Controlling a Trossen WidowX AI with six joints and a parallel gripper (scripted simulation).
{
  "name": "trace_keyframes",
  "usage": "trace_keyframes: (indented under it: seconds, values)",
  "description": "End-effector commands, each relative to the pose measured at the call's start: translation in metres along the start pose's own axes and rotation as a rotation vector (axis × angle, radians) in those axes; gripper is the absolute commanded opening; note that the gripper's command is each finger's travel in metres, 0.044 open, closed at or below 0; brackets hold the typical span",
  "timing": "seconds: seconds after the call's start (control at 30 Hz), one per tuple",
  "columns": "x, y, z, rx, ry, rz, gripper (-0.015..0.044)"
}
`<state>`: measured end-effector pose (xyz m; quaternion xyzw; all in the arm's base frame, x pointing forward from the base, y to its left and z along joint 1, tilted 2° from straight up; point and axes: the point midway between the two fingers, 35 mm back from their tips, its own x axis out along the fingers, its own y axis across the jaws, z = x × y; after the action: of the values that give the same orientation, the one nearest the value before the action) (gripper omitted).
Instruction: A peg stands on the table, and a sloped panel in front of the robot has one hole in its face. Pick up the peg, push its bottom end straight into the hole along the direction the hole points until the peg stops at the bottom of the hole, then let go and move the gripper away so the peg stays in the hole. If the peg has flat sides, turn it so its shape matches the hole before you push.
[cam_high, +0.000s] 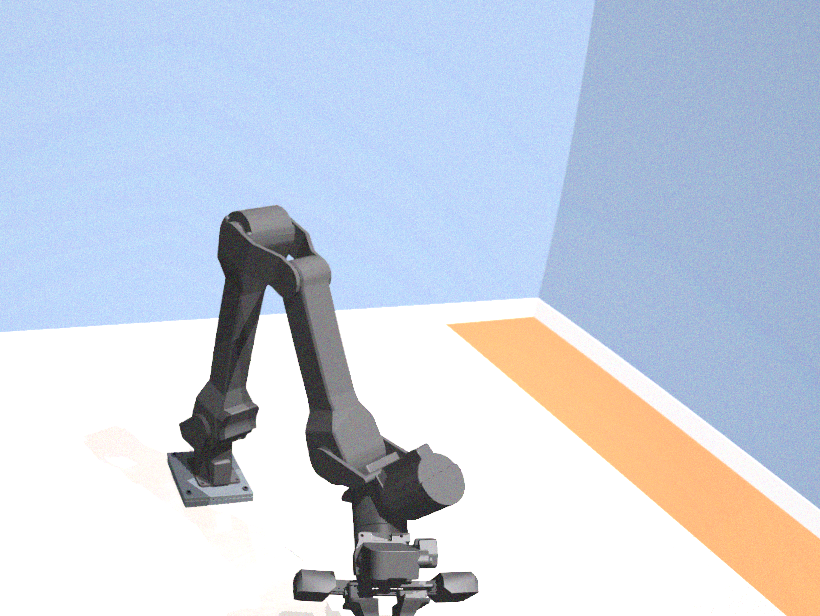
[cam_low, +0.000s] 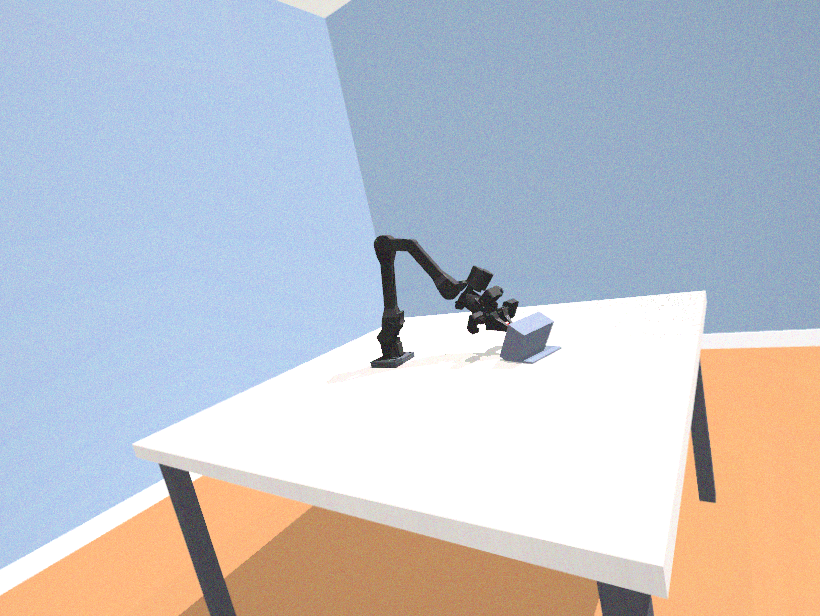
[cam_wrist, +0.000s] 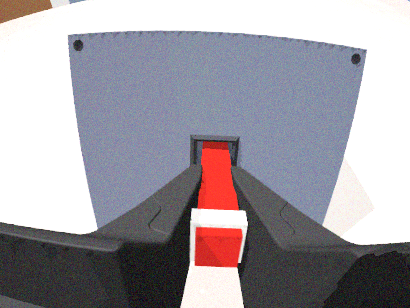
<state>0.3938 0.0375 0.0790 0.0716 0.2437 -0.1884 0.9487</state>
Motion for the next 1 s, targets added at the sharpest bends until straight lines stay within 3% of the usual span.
trace_keyframes:
  seconds: [0.0,0.33,0.87,0.97]
  values:
    - [0.0018,0.0025,0.0023,-0.003,-0.002,0.006,0.0000]
    - [0.0007,0.0002,0.0003,0.000,0.000,0.000,0.0000]
    - [-0.0013,0.0006,0.0004,0.000,0.001,0.000,0.0420]
    - [-0.0048,0.0011,0.0006,0.000,0.001,0.000,0.0440]
